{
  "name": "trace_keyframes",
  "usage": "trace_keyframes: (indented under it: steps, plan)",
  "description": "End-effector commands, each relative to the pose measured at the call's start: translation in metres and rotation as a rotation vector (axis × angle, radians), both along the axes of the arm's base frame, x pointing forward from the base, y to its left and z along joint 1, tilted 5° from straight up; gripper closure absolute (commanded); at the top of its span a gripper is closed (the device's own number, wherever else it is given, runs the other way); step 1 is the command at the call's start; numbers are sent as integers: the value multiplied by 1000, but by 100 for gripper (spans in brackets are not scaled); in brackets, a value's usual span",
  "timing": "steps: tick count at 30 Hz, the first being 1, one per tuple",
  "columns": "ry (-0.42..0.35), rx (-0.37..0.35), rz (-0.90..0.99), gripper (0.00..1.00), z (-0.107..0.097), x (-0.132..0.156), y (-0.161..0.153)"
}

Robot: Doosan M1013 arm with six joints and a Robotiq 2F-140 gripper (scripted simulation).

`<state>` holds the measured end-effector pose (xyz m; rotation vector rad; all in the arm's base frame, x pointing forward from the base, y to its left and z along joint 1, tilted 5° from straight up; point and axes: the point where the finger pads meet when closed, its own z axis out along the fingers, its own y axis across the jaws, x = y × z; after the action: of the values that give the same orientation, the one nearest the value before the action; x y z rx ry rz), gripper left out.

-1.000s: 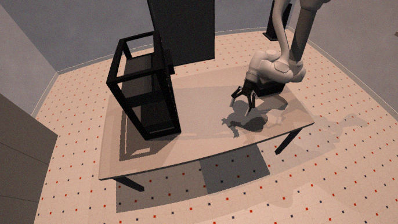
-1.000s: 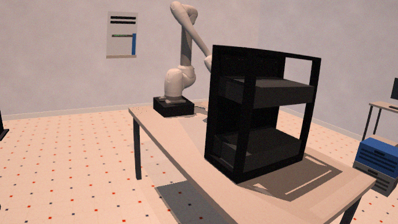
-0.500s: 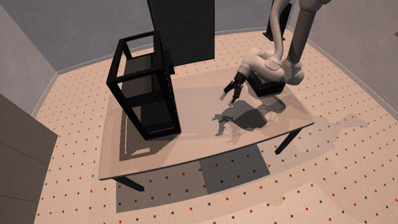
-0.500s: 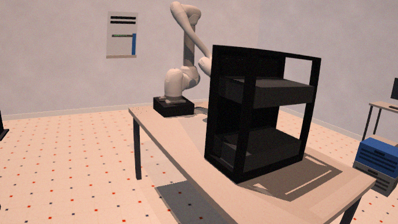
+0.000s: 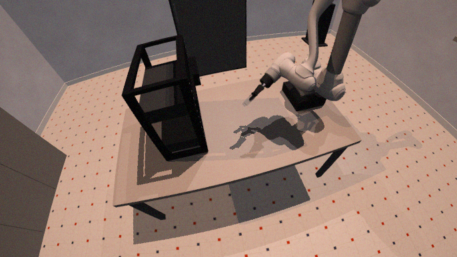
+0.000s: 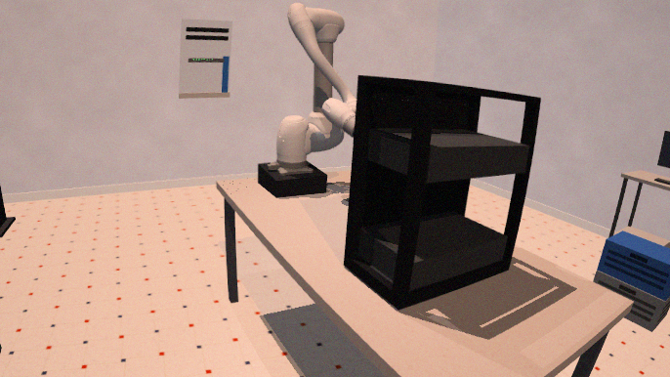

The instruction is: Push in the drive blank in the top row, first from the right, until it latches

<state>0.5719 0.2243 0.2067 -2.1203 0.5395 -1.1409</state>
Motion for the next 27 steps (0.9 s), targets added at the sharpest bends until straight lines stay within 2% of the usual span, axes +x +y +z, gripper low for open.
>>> trace_keyframes:
  steps: [1, 13, 15, 27]
  plan:
    - [-15, 86, -41, 0, 14, 12, -22]
    - [-96, 309, -207, 0, 60, 34, -94]
    - [-96, 309, -207, 0, 60, 34, -94]
    - [-178, 482, -320, 0, 97, 41, -156]
